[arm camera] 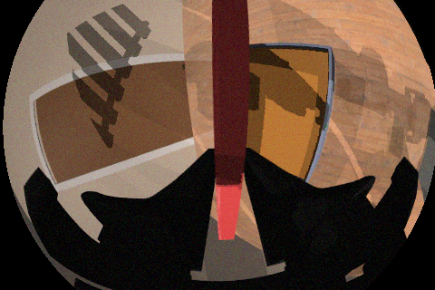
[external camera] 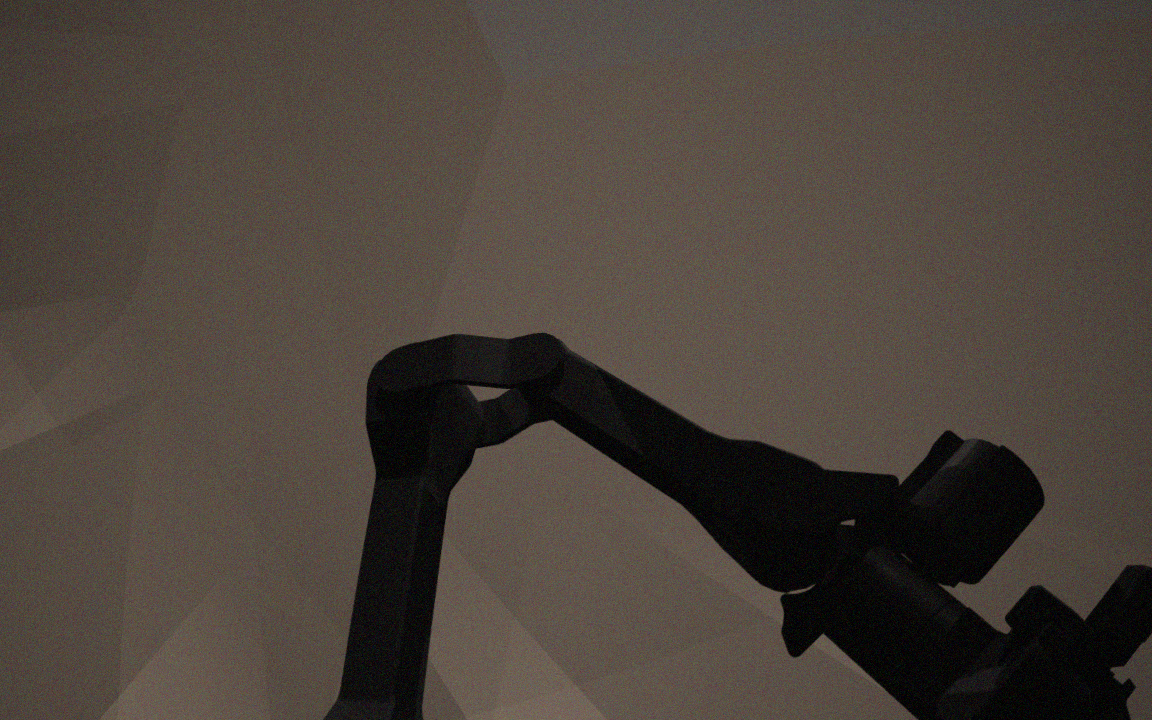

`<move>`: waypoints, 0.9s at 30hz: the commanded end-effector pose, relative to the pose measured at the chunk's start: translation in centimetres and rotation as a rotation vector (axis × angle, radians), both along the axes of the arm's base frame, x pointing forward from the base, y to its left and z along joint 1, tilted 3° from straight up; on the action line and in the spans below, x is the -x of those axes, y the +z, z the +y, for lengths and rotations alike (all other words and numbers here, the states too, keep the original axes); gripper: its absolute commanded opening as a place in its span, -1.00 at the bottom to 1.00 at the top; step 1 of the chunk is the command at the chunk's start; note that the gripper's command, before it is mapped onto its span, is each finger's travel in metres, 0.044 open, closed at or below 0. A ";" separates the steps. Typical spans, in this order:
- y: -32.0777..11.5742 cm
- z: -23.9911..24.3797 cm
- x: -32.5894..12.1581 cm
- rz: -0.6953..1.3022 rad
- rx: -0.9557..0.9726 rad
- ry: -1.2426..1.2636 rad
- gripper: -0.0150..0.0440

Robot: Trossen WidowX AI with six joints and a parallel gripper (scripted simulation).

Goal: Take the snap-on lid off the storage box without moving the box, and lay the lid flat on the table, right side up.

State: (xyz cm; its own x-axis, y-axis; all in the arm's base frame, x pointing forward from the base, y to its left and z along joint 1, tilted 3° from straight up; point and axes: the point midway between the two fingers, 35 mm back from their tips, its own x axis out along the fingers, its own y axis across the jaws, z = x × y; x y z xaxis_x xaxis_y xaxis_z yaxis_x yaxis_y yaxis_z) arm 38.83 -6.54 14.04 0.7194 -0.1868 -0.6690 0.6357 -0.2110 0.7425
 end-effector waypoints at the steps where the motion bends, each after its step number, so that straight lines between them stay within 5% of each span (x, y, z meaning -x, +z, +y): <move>1: 1.4 0.0 -0.2 -0.023 0.003 0.005 -0.49; 27: 1.3 -2.2 0.9 -0.023 0.005 0.005 -0.49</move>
State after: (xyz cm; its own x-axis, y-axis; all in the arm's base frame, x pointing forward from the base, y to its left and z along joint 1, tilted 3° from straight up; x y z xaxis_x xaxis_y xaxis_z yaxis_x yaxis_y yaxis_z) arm 38.10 -8.03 14.82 0.7219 -0.1856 -0.6666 0.6339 -0.2089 0.7447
